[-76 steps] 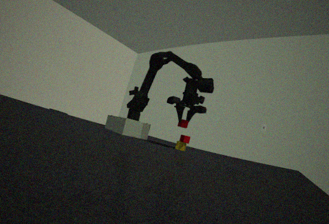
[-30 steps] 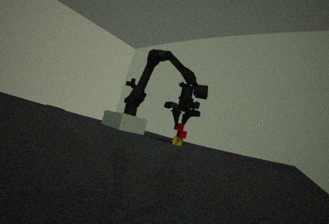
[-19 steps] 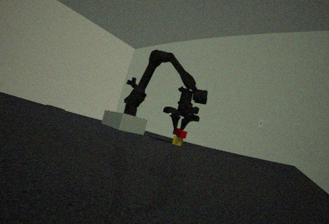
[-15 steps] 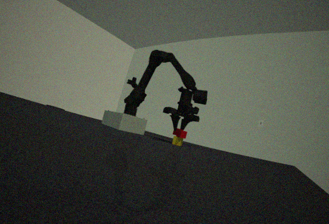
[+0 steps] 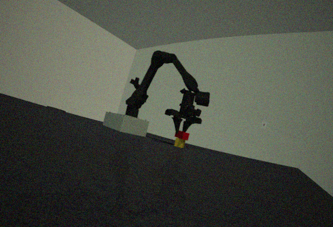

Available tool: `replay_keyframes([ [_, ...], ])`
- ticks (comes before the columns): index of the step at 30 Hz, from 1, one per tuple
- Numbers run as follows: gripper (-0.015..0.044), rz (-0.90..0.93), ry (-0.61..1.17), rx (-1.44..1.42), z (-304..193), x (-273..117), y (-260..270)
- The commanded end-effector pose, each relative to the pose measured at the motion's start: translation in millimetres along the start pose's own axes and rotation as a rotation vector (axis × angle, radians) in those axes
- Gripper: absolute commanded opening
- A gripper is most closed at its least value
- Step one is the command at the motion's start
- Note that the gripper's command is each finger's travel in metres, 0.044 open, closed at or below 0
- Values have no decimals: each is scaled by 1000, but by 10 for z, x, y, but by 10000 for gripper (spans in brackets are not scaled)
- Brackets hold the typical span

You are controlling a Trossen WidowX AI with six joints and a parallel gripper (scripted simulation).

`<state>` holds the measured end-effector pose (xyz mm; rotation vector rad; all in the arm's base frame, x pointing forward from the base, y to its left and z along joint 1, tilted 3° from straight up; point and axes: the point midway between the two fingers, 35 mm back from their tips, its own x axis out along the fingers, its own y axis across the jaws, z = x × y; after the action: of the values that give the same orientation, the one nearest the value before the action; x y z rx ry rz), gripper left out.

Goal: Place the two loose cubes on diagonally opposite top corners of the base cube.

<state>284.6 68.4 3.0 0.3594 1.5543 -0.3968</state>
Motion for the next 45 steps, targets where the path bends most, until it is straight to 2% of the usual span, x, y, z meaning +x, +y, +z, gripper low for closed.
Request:
replay_keyframes([
  [1,105,4,2,3,-4,3,6],
  [3,105,4,2,3,-4,3,6],
  [7,205,4,2,3,-4,3,6],
  [45,205,0,0,0,2,-447,0],
])
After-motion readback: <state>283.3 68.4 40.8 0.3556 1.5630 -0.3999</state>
